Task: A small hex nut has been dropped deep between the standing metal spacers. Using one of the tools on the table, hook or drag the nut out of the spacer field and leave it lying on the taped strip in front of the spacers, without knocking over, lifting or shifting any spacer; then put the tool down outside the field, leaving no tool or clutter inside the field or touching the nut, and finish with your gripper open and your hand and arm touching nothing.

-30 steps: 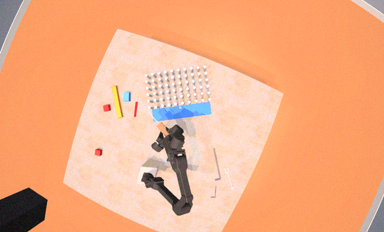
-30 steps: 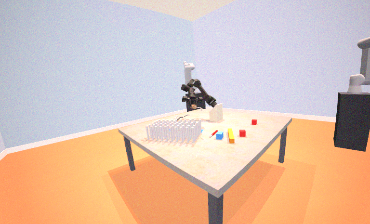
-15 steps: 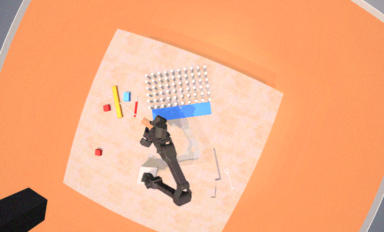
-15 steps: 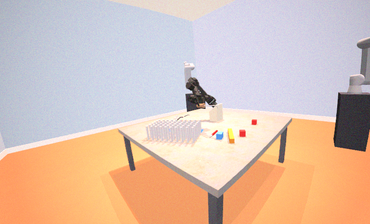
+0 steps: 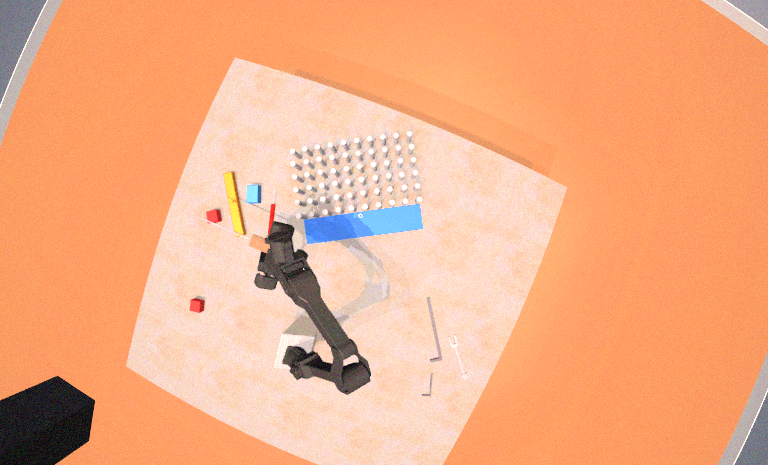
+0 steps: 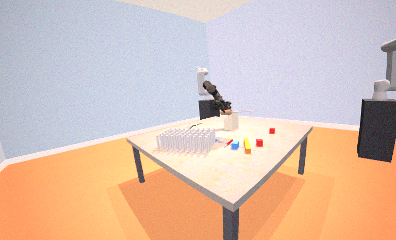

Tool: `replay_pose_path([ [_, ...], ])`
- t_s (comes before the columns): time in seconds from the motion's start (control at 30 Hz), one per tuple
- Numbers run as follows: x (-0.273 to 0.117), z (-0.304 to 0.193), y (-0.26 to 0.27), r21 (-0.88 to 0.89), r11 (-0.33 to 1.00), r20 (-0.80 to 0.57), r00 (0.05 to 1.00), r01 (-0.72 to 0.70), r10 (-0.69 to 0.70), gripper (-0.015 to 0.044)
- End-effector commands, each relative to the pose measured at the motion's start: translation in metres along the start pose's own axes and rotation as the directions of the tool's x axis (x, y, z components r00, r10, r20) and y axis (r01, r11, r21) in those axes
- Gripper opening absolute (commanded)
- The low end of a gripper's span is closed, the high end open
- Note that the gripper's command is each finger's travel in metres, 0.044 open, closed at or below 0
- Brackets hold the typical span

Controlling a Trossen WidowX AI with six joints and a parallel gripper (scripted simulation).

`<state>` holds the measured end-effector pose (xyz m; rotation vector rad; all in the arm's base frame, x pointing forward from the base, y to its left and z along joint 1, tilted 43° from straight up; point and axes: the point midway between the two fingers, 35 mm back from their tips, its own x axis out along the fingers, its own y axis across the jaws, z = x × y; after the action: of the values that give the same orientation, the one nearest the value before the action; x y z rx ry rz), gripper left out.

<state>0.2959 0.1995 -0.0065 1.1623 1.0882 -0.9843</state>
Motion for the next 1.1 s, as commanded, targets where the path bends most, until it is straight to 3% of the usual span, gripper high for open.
replay_pose_path([
  [0.0,0.009,-0.019,-0.006,-0.036,0.999,-0.014,1.000,0.025,-0.025,0.0000],
  [0.7,0.084,-0.104,-0.083,-0.285,0.934,0.021,0.975,0.217,-0.220,0.0000],
  [1.07,0.108,-0.122,-0.114,-0.339,0.900,0.057,0.961,0.273,-0.270,0.0000],
])
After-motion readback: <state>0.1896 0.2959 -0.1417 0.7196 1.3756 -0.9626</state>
